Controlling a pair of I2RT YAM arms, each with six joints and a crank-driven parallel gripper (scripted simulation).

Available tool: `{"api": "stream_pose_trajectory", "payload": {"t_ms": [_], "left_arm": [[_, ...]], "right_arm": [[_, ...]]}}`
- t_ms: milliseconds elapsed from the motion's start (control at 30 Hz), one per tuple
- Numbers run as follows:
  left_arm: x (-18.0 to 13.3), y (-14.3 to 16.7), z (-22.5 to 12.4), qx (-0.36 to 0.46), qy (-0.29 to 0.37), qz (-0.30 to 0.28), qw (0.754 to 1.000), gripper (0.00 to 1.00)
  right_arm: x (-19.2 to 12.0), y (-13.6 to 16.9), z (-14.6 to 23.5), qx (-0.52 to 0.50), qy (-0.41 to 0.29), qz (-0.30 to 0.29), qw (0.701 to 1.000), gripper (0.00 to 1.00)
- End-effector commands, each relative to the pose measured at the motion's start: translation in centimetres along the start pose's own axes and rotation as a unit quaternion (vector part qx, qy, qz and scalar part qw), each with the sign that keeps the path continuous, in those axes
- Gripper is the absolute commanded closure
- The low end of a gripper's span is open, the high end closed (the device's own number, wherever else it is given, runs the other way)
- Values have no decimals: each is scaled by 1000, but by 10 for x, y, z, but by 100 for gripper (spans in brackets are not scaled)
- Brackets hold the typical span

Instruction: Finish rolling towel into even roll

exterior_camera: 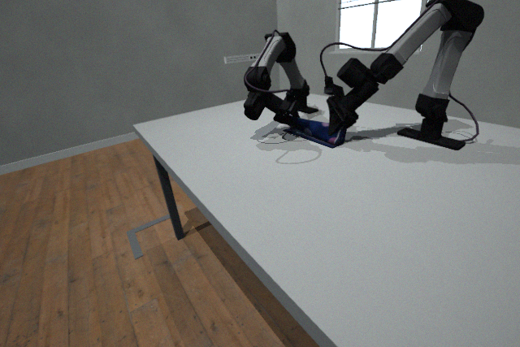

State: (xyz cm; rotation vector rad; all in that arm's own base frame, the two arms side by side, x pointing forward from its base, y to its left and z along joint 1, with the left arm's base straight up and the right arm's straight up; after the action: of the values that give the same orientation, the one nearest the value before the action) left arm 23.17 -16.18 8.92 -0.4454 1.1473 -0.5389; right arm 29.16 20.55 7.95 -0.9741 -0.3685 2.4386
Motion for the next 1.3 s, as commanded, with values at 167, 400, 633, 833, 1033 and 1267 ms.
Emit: {"api": "stream_pose_trajectory", "payload": {"t_ms": [167, 400, 633, 833, 1033, 1267], "left_arm": [[1, -4, 6, 1, -8, -3, 1000, 65], [1, -4, 6, 1, -8, -3, 1000, 65], [1, -4, 6, 1, -8, -3, 1000, 65], [1, -4, 6, 1, -8, -3, 1000, 65], [1, -4, 6, 1, -8, -3, 1000, 65], [1, -4, 6, 0, -6, -3, 1000, 65]], "right_arm": [[0, 0, -1, 2, -8, 1, 1000, 47], [-3, -2, 3, 2, -8, 1, 1000, 29], [-9, -3, 4, 2, -8, 1, 1000, 15], [-39, -3, 4, 2, -8, 1, 1000, 15], [-61, -3, 3, 2, -8, 1, 1000, 15], [-74, -3, 3, 2, -8, 1, 1000, 15]]}}
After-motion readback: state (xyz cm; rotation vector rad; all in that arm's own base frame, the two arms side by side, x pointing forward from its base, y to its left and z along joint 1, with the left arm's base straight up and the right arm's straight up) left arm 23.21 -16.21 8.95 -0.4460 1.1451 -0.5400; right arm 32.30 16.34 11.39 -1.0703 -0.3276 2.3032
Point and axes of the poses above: on each arm, the point where the finger pads meet when closed, its own x axis out along the fingers, its own z axis across the jaws, y = z × x, the point moved 8 cm from there along -x, back along the fingers, and after that the axes turned 2 degrees about x, right-handed, at the moved point
